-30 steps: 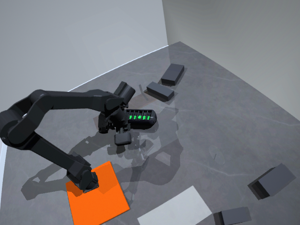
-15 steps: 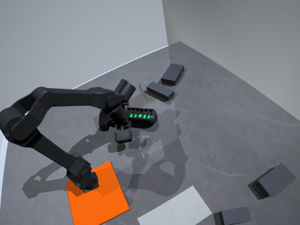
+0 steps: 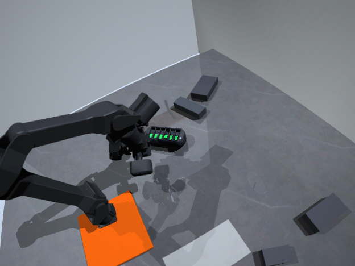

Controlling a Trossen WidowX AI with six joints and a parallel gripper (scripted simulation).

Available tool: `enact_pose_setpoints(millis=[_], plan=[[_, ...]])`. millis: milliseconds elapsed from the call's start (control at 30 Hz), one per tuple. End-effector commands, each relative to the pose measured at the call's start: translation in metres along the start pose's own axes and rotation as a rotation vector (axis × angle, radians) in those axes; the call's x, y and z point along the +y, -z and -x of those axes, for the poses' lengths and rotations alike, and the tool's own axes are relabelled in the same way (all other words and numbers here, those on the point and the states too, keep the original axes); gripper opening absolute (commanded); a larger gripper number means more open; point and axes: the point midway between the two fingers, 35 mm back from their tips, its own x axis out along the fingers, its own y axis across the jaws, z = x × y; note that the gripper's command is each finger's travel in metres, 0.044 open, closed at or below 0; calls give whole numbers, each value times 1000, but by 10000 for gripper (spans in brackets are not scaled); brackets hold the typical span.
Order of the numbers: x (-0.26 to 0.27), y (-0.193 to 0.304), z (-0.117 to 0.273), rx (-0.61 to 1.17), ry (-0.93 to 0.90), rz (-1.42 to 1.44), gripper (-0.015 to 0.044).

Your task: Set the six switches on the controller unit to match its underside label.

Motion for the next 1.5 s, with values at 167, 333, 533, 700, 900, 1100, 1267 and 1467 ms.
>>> enact_pose_setpoints(millis=[167, 333, 533, 700, 900, 1100, 1267, 1467], plan=[[7, -3, 9, -13, -8, 3, 0], [-9, 12, 14, -26, -53, -33, 0], [-29, 31, 16, -38, -110, -76, 0], [-46, 47, 15, -45, -159, -111, 0], [-63, 64, 12, -48, -221, -150, 0], [-78, 80, 9, -47, -285, -187, 0], [-89, 90, 1, -38, -345, -227, 0], [-101, 102, -7, -27, -409, -261, 0]])
